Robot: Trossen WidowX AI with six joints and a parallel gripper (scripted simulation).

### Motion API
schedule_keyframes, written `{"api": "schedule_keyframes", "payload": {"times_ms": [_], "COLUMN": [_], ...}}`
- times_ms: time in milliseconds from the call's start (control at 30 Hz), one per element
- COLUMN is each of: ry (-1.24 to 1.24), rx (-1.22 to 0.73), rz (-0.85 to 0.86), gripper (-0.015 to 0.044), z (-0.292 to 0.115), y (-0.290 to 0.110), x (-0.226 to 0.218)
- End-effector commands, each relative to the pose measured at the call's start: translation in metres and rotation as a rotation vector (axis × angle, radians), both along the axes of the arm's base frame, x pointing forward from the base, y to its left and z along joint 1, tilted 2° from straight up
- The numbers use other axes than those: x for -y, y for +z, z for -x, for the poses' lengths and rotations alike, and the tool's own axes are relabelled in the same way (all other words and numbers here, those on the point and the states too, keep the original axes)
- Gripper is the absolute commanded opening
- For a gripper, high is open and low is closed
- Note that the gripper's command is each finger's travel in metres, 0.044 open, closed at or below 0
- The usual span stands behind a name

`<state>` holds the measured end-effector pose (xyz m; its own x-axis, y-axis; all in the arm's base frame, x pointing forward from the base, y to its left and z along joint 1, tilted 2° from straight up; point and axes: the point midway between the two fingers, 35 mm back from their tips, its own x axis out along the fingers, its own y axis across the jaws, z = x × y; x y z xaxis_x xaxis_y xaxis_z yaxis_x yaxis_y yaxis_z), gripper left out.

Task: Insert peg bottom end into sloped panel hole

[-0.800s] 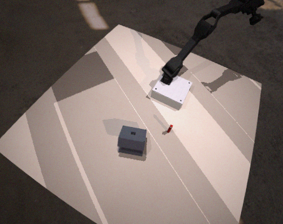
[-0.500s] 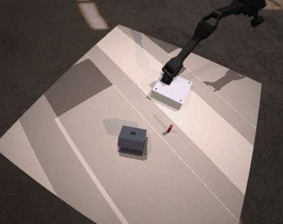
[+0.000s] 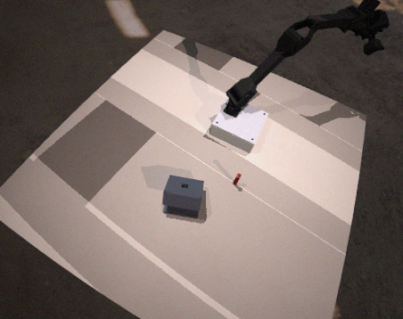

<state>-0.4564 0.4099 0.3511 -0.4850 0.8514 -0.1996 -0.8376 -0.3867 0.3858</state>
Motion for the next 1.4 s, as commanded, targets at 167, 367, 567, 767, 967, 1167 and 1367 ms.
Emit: {"api": "schedule_keyframes", "payload": {"times_ms": [167, 367, 567, 767, 967, 1167, 1367], "ry": [-0.083, -0.141, -0.198, -0.254, -0.311, -0.370, -0.423], "rx": [0.068, 0.107, 0.144, 0.178, 0.202, 0.219, 0.243], "rz": [0.040, 0.074, 0.112, 0.154, 0.202, 0.254, 0.304], "gripper": [0.0440, 0.0440, 0.0440, 0.0440, 0.0440, 0.0440, 0.0440], "z": [-0.051, -0.087, -0.125, -0.164, -0.204, -0.244, -0.286], "y": [-0.018, -0.031, -0.045, -0.059, -0.072, -0.086, -0.099], "x": [-0.043, -0.067, -0.089, -0.107, -0.120, -0.130, -0.137]}}
